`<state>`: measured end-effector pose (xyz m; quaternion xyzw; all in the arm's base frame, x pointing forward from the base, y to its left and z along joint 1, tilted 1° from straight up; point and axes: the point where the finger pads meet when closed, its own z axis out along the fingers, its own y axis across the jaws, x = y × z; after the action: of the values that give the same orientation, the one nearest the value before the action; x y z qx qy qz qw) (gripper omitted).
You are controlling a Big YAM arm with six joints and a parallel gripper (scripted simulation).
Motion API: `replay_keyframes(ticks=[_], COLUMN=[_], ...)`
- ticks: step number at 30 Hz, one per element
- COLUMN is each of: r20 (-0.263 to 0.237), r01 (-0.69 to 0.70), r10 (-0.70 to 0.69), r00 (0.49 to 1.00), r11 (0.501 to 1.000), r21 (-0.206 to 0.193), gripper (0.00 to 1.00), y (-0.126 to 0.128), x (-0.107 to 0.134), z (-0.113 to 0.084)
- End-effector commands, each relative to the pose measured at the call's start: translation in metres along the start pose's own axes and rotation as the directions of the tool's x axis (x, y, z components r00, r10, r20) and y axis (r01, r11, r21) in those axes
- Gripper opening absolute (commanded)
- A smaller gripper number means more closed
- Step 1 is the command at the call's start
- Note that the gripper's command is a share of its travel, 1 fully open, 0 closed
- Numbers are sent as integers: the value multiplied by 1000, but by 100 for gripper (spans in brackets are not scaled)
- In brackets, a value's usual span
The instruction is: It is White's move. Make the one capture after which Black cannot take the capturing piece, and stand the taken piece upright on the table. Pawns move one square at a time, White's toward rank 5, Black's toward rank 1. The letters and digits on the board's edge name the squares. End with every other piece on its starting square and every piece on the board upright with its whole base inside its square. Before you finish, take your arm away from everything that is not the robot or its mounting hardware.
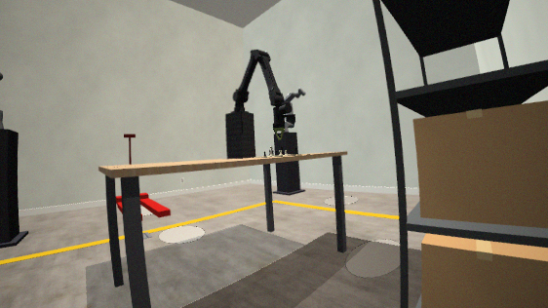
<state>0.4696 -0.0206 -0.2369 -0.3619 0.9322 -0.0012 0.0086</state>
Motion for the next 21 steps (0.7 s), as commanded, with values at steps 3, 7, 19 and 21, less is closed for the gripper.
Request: replay_keyframes(ticks=[3, 7, 19, 21], r20=[16, 16, 16, 16], r01=[18, 18, 31, 31], r10=[-18, -18, -32, -32], r00=[1000, 1000, 999, 999], r11=[1000, 1000, 999, 999], r21=[14, 14, 13, 13], gripper=[36, 36, 36, 36], y=[-9, -9, -4, -4], x=[-4, -4, -9, -9], z=[-5, -5, -5, -5])
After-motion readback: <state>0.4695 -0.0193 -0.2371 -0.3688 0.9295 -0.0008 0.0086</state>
